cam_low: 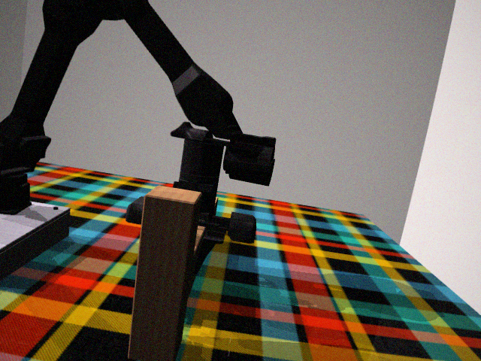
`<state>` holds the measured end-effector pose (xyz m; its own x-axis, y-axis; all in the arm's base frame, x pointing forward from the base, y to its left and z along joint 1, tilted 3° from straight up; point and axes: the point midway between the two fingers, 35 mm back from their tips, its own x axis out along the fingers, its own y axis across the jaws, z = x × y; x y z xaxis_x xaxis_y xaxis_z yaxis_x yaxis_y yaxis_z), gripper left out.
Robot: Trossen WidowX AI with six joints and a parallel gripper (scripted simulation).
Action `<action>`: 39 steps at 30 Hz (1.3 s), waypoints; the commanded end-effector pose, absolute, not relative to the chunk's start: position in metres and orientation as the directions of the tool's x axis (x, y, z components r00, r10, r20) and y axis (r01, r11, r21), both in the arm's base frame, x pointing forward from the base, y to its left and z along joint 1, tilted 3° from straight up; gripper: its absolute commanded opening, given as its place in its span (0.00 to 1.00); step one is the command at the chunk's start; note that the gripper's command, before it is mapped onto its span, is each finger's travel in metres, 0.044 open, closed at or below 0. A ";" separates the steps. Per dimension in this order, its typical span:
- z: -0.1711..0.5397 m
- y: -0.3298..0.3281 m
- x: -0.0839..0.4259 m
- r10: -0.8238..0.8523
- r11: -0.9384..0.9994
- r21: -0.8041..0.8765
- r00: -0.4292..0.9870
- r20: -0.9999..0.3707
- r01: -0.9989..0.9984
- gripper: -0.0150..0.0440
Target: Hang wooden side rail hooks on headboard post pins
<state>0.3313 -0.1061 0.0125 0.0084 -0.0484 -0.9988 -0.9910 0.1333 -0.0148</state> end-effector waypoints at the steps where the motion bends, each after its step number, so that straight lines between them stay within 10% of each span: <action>1: 0.015 -0.106 0.332 -0.049 0.119 -0.015 0.009 -0.999 -0.993 0.25; 39: 0.021 -0.106 0.332 -0.049 0.119 -0.015 0.009 -0.999 -0.993 0.25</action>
<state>0.3295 -0.1058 0.0159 -0.0032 -0.0479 -0.9988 -0.9915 0.1299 -0.0031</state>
